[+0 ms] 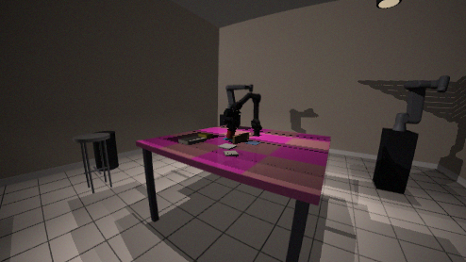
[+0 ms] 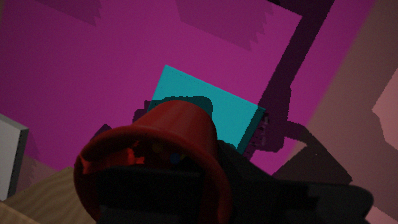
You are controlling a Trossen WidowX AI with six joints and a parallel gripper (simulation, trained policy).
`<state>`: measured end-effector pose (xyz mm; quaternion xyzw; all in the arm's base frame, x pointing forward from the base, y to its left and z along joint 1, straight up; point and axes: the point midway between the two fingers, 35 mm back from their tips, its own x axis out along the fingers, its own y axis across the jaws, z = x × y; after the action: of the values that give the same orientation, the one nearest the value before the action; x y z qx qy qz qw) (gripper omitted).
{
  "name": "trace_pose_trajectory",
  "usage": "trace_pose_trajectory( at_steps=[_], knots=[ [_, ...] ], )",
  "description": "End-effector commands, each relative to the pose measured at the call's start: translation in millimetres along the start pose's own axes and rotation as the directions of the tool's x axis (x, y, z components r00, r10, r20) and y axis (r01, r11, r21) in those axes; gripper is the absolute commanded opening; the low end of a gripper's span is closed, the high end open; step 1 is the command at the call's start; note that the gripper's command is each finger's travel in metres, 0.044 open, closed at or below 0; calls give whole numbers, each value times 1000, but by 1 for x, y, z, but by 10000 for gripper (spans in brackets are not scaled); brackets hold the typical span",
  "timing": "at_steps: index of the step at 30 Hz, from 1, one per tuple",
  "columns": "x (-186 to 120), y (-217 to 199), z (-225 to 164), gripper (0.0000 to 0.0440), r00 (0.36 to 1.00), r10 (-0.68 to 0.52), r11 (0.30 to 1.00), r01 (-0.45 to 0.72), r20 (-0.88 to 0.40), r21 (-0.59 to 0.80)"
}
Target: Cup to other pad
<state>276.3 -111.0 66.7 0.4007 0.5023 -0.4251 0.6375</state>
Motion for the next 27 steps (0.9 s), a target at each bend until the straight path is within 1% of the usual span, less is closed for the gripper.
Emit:
trace_pose_trajectory(
  at_steps=[1,4,5,9,15,27],
  knots=[
    [5,-6,2,74,1000,2,1000,-2,10,9],
    [1,-4,8,145,999,32,999,-33,29,20],
    [-1,-3,10,162,998,44,999,-44,35,25],
    [-8,-1,15,167,995,79,996,-81,55,32],
    [-17,-6,14,189,992,111,993,-113,59,32],
    [-41,-14,16,267,982,170,984,-174,87,39]
  ],
)
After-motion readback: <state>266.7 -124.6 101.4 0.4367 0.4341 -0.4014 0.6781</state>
